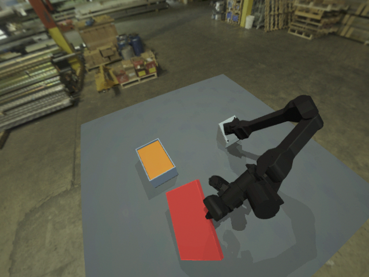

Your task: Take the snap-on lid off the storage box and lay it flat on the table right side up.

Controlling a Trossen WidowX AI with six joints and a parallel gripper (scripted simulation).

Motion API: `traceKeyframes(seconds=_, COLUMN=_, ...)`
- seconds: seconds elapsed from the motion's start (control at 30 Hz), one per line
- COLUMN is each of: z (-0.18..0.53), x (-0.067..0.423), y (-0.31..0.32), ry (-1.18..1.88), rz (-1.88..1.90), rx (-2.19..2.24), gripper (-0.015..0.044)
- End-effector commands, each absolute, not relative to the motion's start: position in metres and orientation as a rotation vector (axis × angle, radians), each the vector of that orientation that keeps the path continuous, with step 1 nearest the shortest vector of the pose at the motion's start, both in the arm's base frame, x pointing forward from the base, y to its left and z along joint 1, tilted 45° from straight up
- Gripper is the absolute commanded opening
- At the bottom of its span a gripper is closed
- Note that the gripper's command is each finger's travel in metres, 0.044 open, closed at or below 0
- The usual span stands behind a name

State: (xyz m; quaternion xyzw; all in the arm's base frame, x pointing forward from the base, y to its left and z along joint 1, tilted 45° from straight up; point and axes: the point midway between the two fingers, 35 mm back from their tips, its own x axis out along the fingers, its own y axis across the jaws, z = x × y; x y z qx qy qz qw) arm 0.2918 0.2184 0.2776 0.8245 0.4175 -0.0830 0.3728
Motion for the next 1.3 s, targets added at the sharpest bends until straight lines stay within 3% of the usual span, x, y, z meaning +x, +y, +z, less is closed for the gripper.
traceKeyframes(seconds=0.0, z=0.276, x=0.293, y=0.220, ry=1.053, rz=-0.212, rx=2.120, gripper=0.0000)
traceKeyframes(seconds=1.27, z=0.255, x=0.288, y=0.240, ry=1.054, rz=-0.212, rx=2.122, gripper=0.0000)
